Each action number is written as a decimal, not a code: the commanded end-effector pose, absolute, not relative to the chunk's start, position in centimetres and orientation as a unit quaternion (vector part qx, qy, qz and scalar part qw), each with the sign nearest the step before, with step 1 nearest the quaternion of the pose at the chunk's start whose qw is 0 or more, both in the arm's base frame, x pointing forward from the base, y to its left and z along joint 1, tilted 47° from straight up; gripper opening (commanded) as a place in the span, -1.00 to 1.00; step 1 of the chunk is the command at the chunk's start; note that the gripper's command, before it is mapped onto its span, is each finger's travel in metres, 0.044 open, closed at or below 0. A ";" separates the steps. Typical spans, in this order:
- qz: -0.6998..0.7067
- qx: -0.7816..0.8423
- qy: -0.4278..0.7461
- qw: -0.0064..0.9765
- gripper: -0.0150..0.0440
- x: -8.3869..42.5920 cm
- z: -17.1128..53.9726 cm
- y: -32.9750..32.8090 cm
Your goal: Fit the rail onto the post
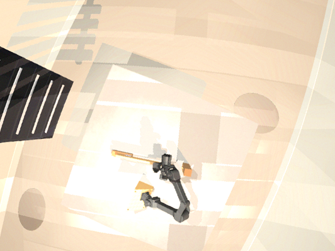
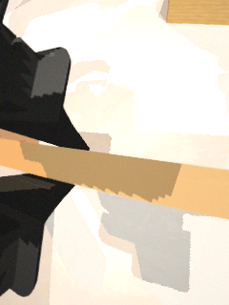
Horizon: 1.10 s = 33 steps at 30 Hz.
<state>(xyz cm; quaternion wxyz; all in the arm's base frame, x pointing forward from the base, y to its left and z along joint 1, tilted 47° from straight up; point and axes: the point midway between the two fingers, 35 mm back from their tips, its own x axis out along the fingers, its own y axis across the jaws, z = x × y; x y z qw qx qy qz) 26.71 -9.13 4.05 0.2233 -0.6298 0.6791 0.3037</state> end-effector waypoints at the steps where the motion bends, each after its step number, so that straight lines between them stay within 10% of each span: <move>1: 0.305 -0.631 0.678 0.223 -0.49 26.9 4.3 -9.2; 33: 0.305 -0.631 0.678 0.223 -0.49 27.0 4.9 -10.0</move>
